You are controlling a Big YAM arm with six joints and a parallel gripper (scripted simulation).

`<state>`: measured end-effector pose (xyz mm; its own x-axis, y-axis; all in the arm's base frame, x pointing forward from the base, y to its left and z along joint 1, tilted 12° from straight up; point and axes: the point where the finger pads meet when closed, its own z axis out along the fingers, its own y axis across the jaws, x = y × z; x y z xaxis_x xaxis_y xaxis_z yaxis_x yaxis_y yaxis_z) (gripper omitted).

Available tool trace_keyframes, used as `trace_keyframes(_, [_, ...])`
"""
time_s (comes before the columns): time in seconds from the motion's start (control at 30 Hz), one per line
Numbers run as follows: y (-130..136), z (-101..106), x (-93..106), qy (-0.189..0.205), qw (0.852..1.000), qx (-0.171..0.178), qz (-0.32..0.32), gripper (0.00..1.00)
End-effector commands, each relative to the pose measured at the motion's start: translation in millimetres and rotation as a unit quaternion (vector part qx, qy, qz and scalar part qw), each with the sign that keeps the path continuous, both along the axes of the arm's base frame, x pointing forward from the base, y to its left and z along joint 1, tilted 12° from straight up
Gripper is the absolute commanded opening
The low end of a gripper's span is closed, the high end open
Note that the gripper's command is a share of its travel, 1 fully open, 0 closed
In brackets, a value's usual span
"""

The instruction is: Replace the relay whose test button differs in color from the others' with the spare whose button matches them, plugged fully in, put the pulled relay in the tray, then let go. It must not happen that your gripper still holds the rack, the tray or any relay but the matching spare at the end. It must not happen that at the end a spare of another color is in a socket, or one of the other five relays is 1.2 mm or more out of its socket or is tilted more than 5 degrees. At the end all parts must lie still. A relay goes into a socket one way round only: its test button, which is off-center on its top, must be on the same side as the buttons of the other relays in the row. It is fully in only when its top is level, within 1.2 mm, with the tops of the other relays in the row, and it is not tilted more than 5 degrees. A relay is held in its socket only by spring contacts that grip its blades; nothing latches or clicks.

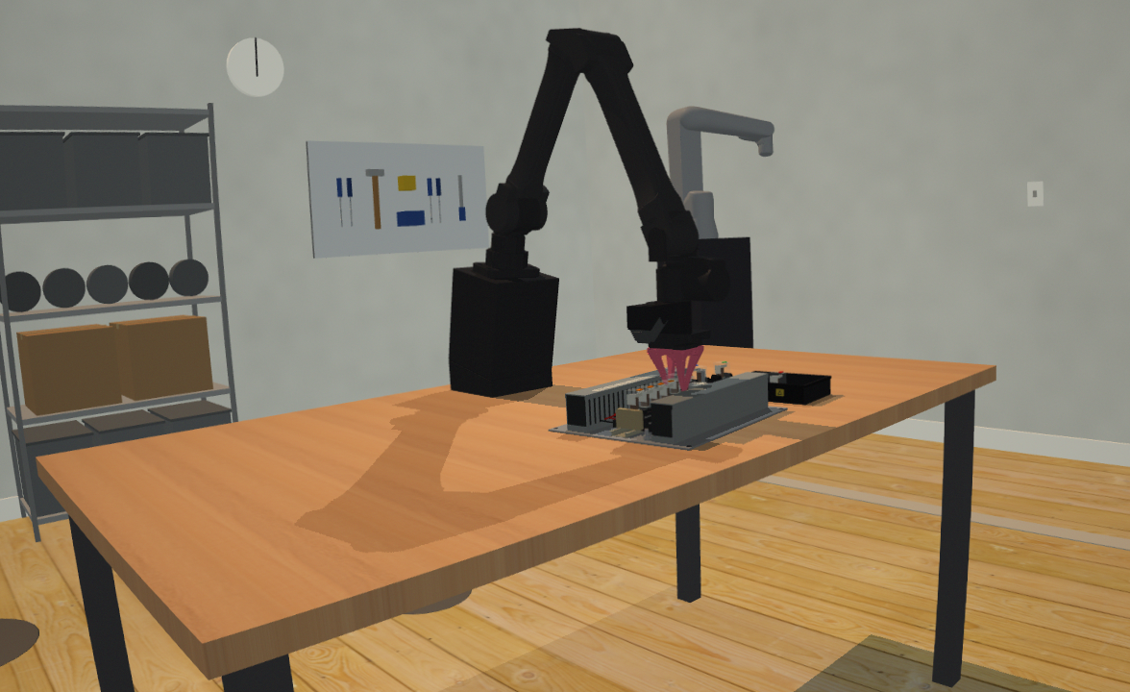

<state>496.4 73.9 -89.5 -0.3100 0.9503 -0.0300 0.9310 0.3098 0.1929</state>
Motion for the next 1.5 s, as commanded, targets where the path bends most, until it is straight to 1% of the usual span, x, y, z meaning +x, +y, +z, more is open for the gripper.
trace_keyframes(0.0, [5.4, 9.4, 13.9, -0.017, 1.000, 0.003, -0.003, 0.00])
trace_keyframes(0.77, [5.4, 10.3, 14.5, -0.018, 1.000, 0.003, -0.003, 0.00])
trace_keyframes(1.13, [5.7, 13.8, 18.1, -0.018, 1.000, 0.003, -0.003, 0.00])
trace_keyframes(1.47, [4.8, 11.1, 12.5, -0.012, 1.000, 0.002, -0.003, 0.00])
